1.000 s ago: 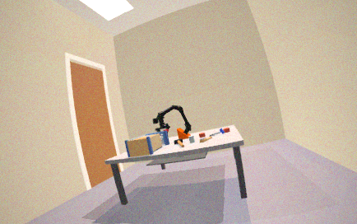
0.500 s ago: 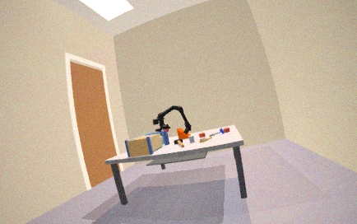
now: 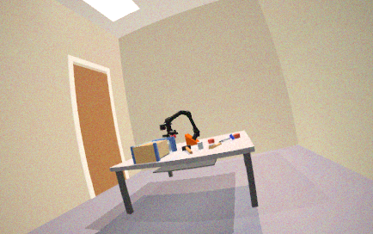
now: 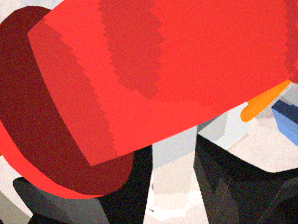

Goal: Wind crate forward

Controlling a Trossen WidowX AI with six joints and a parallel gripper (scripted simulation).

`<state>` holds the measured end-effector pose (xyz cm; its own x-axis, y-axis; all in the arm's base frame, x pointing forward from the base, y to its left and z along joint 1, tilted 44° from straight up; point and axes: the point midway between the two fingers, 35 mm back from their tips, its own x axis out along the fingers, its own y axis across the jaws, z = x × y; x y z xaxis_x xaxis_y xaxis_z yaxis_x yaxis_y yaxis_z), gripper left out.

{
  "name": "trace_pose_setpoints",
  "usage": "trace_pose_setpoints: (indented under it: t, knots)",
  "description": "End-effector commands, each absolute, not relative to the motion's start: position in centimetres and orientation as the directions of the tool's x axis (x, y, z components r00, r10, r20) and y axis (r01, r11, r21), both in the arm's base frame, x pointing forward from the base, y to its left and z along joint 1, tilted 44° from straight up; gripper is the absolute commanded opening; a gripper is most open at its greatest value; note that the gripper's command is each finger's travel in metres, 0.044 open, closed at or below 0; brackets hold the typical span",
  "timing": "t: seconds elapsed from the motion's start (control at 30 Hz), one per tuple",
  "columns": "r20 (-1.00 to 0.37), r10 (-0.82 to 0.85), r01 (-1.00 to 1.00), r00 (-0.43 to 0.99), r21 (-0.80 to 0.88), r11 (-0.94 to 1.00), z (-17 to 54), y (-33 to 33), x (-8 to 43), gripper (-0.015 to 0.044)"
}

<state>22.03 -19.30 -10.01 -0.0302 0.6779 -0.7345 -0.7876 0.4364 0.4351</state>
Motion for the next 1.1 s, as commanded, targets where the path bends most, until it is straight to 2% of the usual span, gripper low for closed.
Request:
trace_pose_setpoints:
  t: [0.0, 0.03, 0.6, 1.07]
  knots:
    - [-0.736, 0.677, -0.788, -0.029, 0.433, 0.438, -9.99, -19.38, 22.06, 0.0025]
    - [-0.736, 0.677, -0.788, -0.029, 0.433, 0.438, -9.99, -19.38, 22.06, 0.0000]
    - [-0.674, 0.738, -0.786, 0.023, 0.444, 0.430, -9.91, -20.08, 21.70, 0.0000]
    - [-0.681, 0.733, -0.786, 0.016, 0.444, 0.430, -9.89, -20.09, 21.75, 0.0000]
